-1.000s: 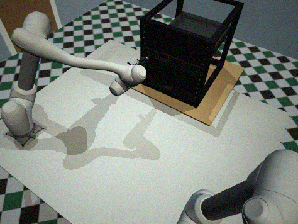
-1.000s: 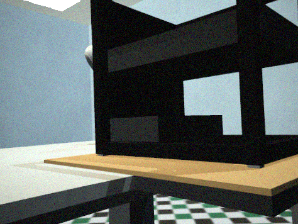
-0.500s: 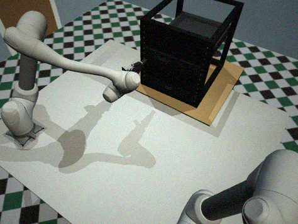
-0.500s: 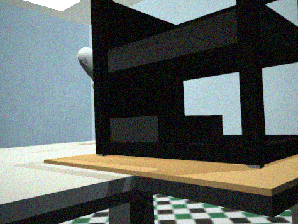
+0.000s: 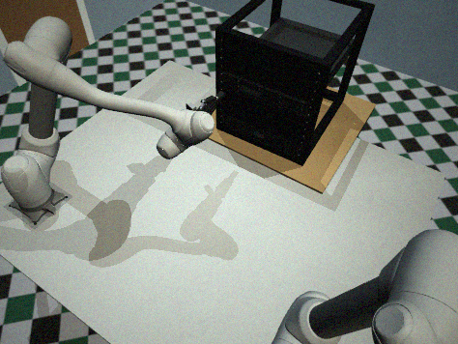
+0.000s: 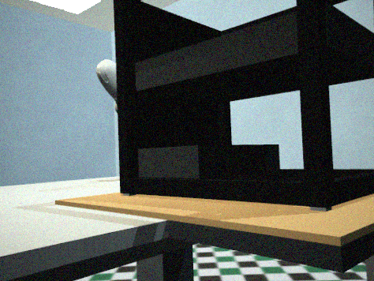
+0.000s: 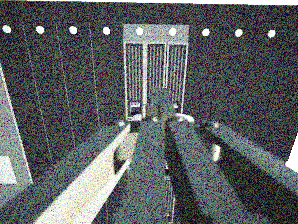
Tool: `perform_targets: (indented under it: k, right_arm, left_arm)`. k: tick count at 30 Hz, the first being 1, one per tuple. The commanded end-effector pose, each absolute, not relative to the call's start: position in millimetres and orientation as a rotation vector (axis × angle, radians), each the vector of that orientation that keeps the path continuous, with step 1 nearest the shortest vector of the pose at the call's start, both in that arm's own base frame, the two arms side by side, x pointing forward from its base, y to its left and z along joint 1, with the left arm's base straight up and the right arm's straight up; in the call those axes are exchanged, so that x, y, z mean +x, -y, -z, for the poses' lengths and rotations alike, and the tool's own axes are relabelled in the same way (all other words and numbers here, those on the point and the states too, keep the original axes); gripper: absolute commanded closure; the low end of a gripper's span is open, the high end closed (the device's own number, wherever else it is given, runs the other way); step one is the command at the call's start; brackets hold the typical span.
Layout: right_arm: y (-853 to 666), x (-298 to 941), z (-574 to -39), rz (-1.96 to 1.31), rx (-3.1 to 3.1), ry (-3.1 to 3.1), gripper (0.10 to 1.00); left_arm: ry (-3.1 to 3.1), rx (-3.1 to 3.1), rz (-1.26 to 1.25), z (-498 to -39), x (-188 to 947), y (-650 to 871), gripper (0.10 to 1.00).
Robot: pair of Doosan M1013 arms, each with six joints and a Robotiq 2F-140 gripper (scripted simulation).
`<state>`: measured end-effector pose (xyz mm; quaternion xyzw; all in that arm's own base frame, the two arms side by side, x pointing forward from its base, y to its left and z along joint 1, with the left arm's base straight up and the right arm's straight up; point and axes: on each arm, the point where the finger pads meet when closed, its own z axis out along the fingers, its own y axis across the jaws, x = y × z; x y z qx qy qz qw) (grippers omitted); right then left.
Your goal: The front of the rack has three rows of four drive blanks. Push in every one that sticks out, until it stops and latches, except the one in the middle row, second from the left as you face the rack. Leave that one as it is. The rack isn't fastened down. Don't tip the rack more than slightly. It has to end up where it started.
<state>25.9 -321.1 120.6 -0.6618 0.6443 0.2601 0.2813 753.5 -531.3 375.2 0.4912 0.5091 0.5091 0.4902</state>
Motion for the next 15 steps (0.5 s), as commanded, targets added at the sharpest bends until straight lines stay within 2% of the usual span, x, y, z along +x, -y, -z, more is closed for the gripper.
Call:
perform_targets:
  k: [1,4,5,15]
  right_arm:
    - [321.4,26.0,-121.0,-0.696,-1.774,-1.727,0.098]
    - [321.4,26.0,-121.0,-0.696,-1.774,-1.727,0.098]
    - [321.4,26.0,-121.0,-0.696,-1.774,-1.727,0.098]
    - [321.4,26.0,-121.0,-0.696,-1.774,-1.727,0.098]
  left_arm:
    - [-1.236,1.192,-1.236,-376.3,753.4,531.3,0.999]
    - [-1.236,1.192,-1.236,-376.3,753.4,531.3,0.999]
    - [-1.236,1.192,-1.236,-376.3,753.4,531.3,0.098]
    - [-1.236,1.192,-1.236,-376.3,753.4,531.3,0.098]
